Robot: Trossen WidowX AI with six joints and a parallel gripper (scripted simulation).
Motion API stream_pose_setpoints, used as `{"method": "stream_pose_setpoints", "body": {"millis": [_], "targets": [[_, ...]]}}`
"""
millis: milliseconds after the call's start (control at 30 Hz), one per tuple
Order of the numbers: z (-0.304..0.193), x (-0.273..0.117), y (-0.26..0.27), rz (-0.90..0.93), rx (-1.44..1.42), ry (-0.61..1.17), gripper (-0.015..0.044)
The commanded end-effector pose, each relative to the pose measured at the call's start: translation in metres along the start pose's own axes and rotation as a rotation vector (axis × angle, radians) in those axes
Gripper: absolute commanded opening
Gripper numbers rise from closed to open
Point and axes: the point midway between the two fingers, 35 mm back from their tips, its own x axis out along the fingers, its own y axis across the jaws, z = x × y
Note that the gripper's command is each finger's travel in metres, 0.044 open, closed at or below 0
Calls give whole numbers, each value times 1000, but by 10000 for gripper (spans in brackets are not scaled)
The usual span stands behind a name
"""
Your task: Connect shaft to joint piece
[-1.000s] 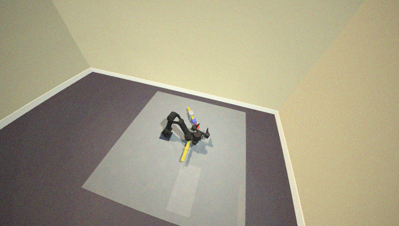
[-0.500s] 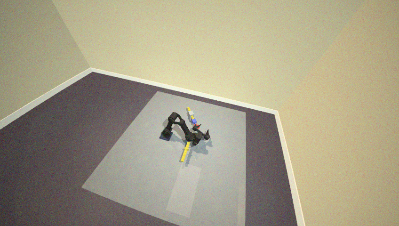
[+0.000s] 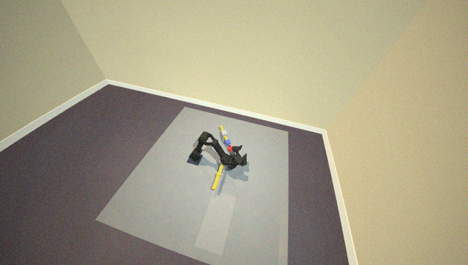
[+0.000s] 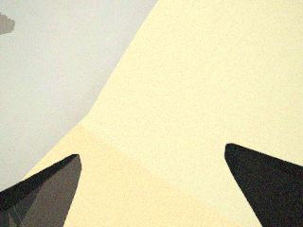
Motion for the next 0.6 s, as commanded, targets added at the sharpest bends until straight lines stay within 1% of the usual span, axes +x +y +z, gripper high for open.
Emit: {"method": "stream_pose_setpoints", "body": {"millis": [0, 567], "targets": [[-6, 5, 7, 31, 145, 6, 440], [-19, 23, 28, 158, 717, 41, 440]]}}
